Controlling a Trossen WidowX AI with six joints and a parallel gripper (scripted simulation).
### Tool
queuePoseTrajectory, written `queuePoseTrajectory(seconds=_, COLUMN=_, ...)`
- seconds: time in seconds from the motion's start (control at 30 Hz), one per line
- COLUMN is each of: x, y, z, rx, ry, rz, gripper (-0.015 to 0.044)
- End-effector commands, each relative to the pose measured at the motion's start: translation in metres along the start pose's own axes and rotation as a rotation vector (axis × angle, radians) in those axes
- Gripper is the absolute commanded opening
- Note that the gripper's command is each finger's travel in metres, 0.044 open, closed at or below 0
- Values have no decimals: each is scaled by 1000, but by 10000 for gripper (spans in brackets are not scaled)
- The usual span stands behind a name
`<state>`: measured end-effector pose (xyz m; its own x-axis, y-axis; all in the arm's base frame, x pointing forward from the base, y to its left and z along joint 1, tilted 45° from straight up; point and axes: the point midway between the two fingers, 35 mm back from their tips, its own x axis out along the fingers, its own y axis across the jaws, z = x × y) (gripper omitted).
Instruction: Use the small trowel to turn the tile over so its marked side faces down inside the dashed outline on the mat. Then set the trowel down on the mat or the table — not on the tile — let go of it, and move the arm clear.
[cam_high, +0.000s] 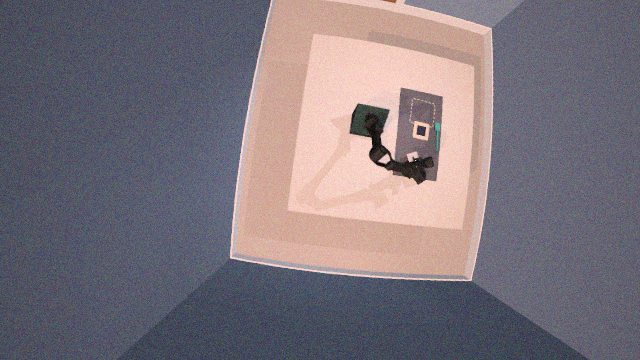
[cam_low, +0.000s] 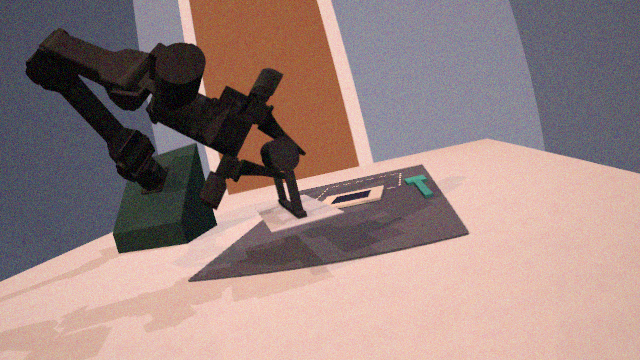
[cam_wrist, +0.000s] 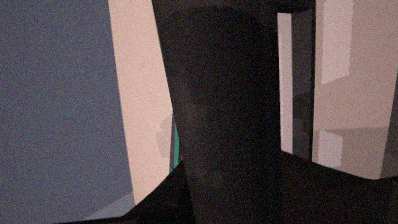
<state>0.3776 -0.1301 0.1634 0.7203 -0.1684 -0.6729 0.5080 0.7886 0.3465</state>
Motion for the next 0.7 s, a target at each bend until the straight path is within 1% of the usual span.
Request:
queuePoseTrajectory(seconds=0.0, x=-6, y=6, z=1, rx=2, ry=-3, rz=2, gripper=0)
queuePoseTrajectory(seconds=0.07, x=-1, y=7, z=0, rx=5, ry=-13, rz=-2, gripper=0)
queuePoseTrajectory(seconds=0.4, x=48, y=28, z=-32, rx=70, ry=-181, rz=-44, gripper=0)
queuePoseTrajectory(seconds=0.67, x=66, y=44, z=-66, rx=161, ry=-330, rz=-39, gripper=0)
